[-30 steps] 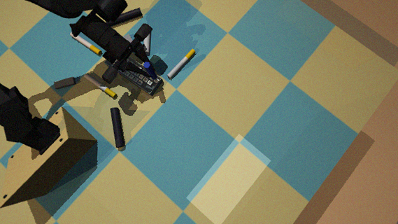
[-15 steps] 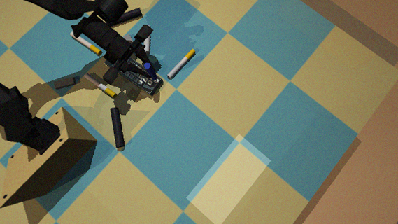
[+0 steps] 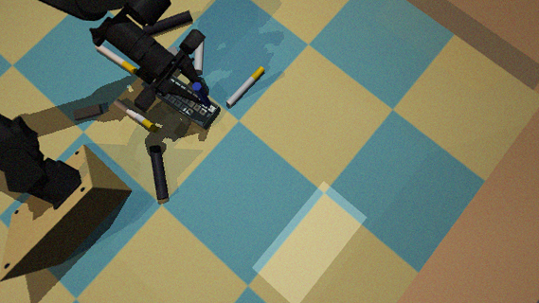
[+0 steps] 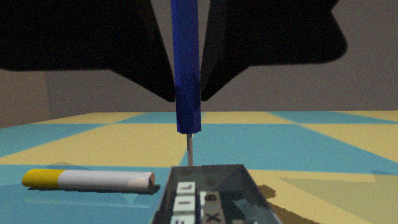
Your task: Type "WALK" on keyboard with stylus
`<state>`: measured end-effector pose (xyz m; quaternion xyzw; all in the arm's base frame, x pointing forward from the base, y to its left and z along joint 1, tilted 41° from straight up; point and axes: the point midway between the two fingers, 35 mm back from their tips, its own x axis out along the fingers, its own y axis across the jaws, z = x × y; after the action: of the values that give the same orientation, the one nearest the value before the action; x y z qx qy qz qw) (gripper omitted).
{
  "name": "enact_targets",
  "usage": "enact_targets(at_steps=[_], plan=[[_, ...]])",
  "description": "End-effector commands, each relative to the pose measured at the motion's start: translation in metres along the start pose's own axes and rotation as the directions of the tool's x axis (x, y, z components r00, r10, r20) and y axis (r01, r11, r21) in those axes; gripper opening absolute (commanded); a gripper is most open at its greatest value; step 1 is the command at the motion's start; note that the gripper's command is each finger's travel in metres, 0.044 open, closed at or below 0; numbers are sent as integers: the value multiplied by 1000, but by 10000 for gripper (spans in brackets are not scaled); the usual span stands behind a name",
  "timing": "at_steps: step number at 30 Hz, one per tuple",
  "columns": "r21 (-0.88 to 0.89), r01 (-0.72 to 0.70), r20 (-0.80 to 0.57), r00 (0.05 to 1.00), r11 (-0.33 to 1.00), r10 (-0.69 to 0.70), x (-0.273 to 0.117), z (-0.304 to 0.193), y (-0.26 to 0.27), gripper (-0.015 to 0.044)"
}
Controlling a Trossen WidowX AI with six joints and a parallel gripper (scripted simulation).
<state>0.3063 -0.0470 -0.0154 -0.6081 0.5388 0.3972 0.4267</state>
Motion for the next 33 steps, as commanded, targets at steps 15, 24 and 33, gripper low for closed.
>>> enact_targets(at_steps=[15, 24, 33], plan=[[8, 3, -4, 1000, 1000, -3, -8, -14, 0, 78], [8, 4, -3, 1000, 1000, -4, -33, -1, 5, 0], [7, 7, -4, 1000, 1000, -7, -66, 15, 16, 0]])
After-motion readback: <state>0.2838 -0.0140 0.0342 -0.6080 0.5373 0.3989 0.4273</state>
